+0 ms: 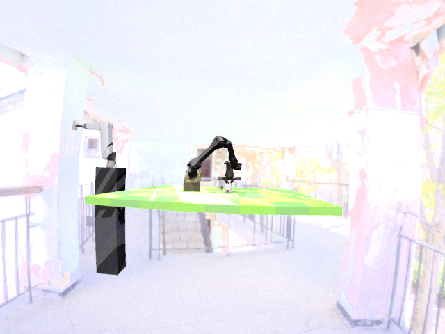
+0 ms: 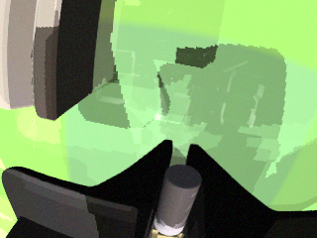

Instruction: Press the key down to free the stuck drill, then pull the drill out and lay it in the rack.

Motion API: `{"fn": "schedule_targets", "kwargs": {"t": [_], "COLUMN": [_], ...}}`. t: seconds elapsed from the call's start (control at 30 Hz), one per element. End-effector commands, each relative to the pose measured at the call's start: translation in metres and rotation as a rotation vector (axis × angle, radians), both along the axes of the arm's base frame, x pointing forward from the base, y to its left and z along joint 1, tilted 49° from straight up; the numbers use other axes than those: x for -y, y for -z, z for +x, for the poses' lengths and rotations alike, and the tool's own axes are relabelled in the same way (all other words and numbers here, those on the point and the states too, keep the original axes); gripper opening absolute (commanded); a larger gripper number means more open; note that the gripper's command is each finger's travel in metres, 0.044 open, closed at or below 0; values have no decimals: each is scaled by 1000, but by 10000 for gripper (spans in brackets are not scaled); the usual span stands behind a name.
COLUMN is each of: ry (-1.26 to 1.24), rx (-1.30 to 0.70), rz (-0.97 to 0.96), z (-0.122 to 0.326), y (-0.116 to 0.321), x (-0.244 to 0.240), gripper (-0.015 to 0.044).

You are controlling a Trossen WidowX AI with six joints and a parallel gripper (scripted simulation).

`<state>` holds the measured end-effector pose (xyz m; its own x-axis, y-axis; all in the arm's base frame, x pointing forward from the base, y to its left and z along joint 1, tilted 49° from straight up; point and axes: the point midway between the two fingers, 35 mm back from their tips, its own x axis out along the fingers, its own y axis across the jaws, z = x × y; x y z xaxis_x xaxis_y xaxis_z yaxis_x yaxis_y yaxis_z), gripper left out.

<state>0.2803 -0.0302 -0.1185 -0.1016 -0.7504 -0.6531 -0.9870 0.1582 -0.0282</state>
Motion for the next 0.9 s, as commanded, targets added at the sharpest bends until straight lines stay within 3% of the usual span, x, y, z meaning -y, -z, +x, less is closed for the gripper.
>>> {"fn": "schedule_targets", "kwargs": {"t": [0.0, 0.87], "ry": [1, 1], "rx": [6, 8], "rz": [5, 7], "z": [2, 8], "y": [3, 29], "x": [-4, -30], "gripper": [0, 0]}}
